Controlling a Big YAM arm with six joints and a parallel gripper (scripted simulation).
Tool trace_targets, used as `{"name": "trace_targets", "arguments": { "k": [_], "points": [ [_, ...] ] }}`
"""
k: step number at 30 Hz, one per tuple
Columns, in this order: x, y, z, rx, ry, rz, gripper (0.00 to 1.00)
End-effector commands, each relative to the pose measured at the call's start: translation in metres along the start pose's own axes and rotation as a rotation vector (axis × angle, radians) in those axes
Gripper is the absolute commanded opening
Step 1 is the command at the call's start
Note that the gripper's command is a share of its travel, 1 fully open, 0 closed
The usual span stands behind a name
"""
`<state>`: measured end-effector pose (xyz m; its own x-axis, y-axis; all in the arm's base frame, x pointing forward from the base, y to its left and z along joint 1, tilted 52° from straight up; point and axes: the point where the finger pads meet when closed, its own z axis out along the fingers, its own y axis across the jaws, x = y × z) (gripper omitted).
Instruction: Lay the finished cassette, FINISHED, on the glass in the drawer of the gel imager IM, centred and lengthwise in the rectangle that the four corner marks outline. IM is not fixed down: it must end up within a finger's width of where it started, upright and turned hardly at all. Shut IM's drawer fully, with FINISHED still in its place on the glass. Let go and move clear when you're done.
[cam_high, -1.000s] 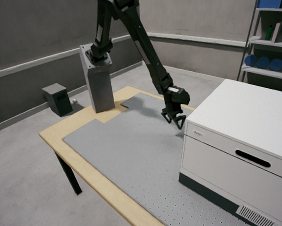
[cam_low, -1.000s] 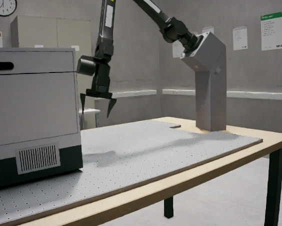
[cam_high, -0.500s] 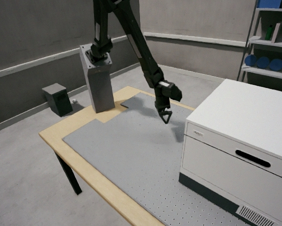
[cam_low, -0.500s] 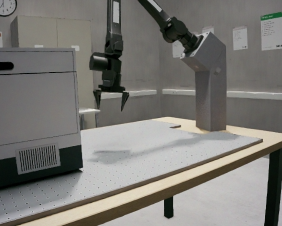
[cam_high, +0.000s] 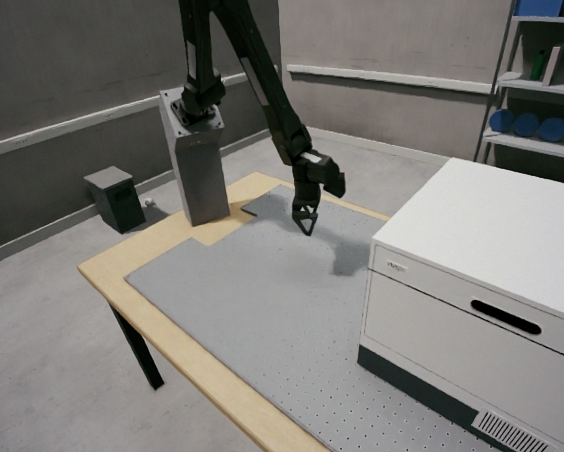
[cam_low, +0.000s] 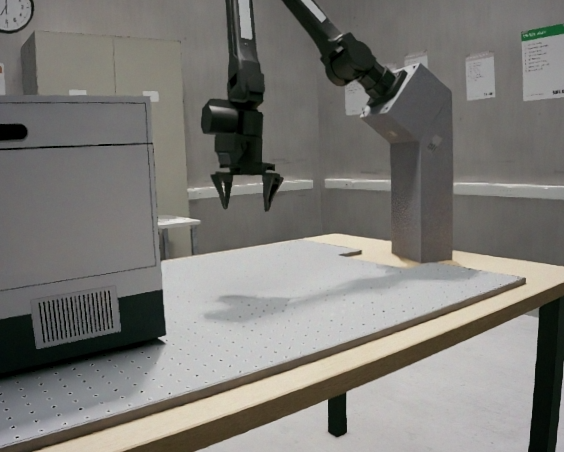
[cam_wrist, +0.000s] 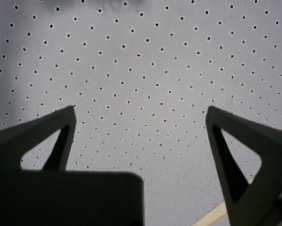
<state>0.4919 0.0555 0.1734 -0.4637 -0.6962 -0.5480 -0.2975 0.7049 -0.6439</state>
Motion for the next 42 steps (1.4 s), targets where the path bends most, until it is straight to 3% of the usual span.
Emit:
{"name": "trace_targets", "arguments": {
  "k": [1, 6, 9, 11, 15, 16, 18, 23, 26, 30, 42],
  "points": [
    [0.005, 0.008, -0.013, -0.009, 0.004, 0.147, 1.0],
    [0.018, 0.015, -0.018, -0.017, 0.024, 0.238, 1.0],
    [0.027, 0.018, -0.022, -0.004, 0.005, 0.248, 1.0],
    [0.039, 0.027, -0.025, -0.021, 0.04, 0.303, 1.0],
    [0.056, 0.037, -0.032, -0.026, 0.062, 0.394, 1.0],
    [0.056, 0.035, -0.033, -0.015, 0.041, 0.403, 1.0],
    [0.068, 0.044, -0.036, -0.027, 0.078, 0.459, 1.0],
    [0.081, 0.051, -0.041, -0.028, 0.1, 0.549, 1.0],
    [0.089, 0.053, -0.045, -0.018, 0.08, 0.559, 1.0],
    [0.093, 0.054, -0.041, -0.022, 0.102, 0.547, 1.0],
    [0.093, 0.054, -0.041, -0.022, 0.102, 0.547, 1.0]
  ]
}}
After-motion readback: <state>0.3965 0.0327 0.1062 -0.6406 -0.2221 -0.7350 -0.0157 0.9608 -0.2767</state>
